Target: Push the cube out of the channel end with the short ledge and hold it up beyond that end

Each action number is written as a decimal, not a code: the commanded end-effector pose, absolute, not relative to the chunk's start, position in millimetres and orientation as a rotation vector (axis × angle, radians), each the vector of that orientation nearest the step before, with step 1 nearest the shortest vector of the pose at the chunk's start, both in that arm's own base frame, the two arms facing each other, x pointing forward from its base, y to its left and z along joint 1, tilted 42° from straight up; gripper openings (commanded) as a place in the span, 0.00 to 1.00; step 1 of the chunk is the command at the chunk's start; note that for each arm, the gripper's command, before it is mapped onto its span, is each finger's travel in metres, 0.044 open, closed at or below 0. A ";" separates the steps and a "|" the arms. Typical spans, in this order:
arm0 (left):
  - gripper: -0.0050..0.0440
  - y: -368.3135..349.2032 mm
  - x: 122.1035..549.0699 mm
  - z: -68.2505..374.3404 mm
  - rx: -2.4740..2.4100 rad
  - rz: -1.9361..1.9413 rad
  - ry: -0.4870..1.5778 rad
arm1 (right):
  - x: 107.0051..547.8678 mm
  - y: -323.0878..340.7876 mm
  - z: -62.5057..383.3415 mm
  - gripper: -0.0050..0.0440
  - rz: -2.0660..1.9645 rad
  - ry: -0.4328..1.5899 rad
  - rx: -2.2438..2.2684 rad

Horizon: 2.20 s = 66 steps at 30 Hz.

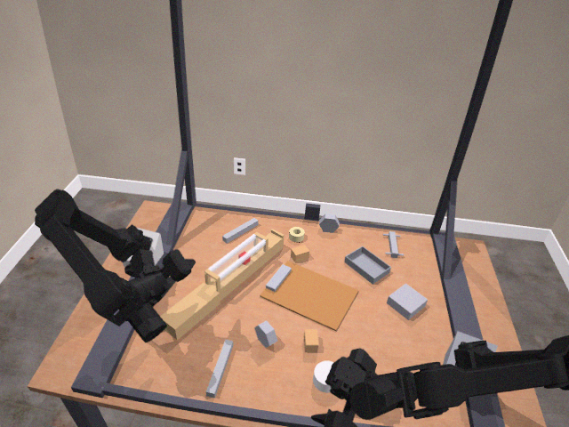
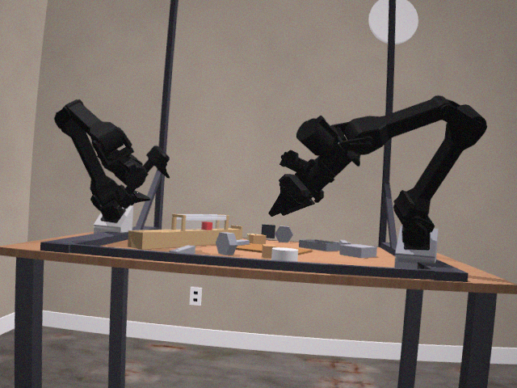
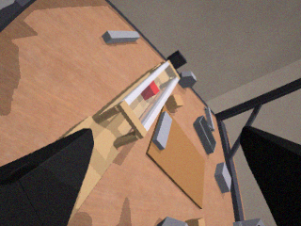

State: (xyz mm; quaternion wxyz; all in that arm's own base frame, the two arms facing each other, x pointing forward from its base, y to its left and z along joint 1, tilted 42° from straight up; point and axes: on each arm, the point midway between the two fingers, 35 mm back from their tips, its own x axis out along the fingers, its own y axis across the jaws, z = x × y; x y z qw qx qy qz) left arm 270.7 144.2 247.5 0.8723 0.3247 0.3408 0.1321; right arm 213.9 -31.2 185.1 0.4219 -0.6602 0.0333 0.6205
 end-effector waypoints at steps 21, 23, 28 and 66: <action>0.92 143.6 270.2 253.4 0.683 0.283 0.697 | 214.0 -31.0 189.0 0.41 1.542 0.081 -1.674; 0.92 143.6 270.2 253.4 0.683 0.283 0.697 | 214.0 -31.0 189.0 0.41 1.542 0.081 -1.674; 0.92 143.6 270.2 253.4 0.683 0.283 0.697 | 214.0 -31.0 189.0 0.41 1.542 0.081 -1.674; 0.92 26.5 315.8 311.3 0.134 0.097 0.044 | 344.4 -164.2 196.5 0.41 1.160 1.450 -1.812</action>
